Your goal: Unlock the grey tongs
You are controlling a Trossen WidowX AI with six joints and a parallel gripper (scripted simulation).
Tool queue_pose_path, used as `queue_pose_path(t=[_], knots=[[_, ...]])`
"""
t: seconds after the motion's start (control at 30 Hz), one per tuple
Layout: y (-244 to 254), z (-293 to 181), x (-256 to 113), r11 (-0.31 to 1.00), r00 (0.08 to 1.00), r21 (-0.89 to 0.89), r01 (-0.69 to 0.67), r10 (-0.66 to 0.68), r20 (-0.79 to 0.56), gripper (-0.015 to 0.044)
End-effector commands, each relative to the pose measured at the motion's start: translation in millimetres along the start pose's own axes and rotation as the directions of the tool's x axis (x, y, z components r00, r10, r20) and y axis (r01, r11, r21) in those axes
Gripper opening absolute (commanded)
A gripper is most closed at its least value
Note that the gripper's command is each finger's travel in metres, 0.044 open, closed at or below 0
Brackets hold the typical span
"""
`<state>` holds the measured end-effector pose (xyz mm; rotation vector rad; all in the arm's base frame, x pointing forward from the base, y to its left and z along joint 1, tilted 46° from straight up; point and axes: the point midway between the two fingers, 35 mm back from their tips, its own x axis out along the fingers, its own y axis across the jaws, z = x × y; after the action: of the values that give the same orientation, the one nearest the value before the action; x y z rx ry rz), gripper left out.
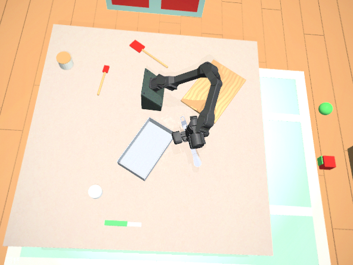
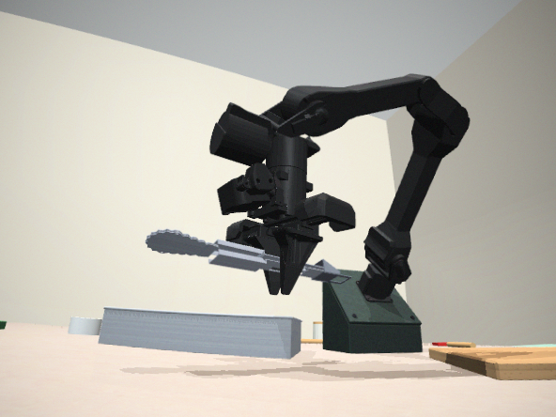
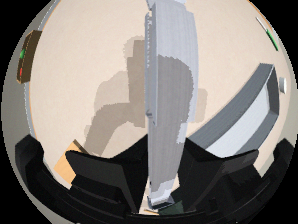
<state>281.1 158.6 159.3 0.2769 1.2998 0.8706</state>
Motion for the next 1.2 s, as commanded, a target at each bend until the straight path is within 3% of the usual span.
queue_pose_path(t=[0.0, 0.2, 0.43, 1.17], knots=[[27.1, -7.9, -1.3, 0.998, 1.000, 0.066, -0.019, 0.018, 0.009, -0.0150], [60.8, -21.6, -3.3, 0.988, 0.999, 0.149, -0.047, 0.046, 0.014, -0.0150], [65.6, -23.8, -3.0, 0.986, 0.999, 0.161, -0.049, 0.047, 0.013, -0.0150], [124.4, -58.1, 21.5, 0.962, 0.997, 0.264, 0.073, -0.063, -0.047, -0.0150]])
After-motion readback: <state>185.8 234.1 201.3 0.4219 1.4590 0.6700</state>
